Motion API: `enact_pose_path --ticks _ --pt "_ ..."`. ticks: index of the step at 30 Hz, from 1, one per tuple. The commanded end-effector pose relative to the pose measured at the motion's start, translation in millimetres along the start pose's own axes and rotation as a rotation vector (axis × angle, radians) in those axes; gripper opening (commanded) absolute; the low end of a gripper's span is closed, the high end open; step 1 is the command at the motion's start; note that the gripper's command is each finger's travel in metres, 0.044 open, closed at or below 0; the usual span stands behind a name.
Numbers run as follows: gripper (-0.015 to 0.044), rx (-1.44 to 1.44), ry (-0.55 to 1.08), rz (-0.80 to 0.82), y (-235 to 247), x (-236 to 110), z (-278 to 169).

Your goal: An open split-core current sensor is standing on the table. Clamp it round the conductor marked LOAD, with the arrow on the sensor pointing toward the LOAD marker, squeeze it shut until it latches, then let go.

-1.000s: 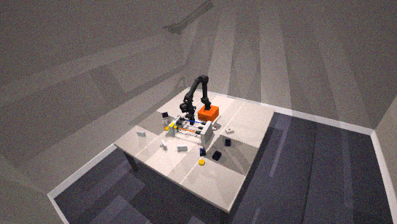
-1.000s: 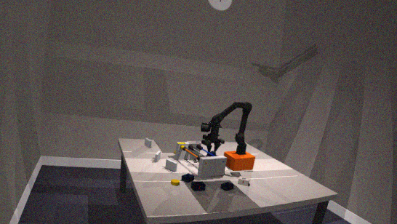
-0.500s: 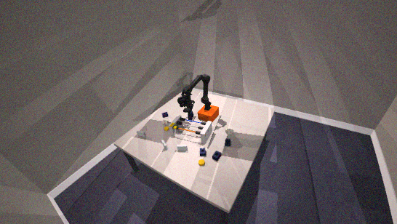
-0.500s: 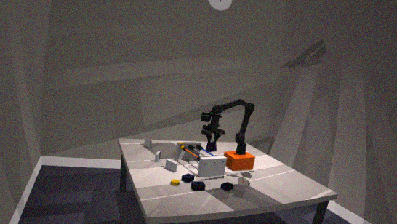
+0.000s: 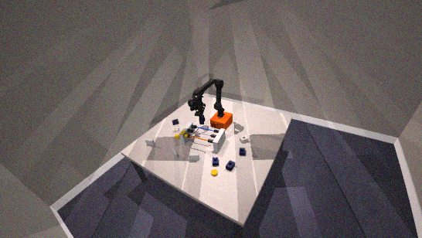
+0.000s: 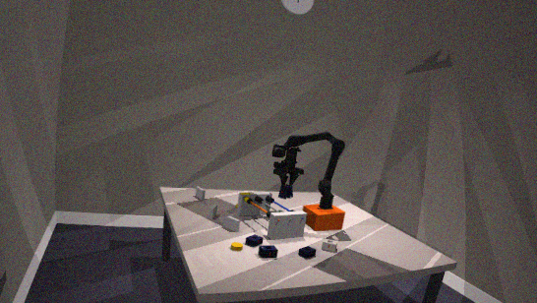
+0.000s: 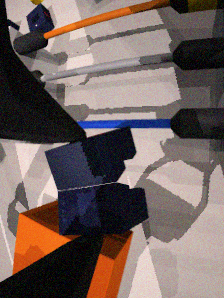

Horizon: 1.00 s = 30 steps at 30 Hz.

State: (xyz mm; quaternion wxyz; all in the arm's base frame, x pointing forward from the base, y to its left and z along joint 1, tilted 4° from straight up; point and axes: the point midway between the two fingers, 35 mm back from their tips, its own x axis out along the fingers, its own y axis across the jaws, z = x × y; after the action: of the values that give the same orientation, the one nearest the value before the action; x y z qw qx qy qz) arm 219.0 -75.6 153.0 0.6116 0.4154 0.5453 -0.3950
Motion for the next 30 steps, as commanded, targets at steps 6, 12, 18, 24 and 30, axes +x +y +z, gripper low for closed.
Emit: enact_pose_path --ticks 6,12,18,24,30 --pt "0.0000 -0.327 -0.001 -0.003 20.5 -5.5 8.7" --pt "0.0000 -0.553 -0.001 -0.002 34.6 -8.0 13.7" --pt "0.0000 -0.780 -0.002 -0.001 48.9 -9.8 18.2" --pt "0.0000 -1.007 -0.002 -0.001 63.4 -10.9 22.3" --pt "0.0000 -1.234 -0.003 0.000 78.0 -11.2 25.9"
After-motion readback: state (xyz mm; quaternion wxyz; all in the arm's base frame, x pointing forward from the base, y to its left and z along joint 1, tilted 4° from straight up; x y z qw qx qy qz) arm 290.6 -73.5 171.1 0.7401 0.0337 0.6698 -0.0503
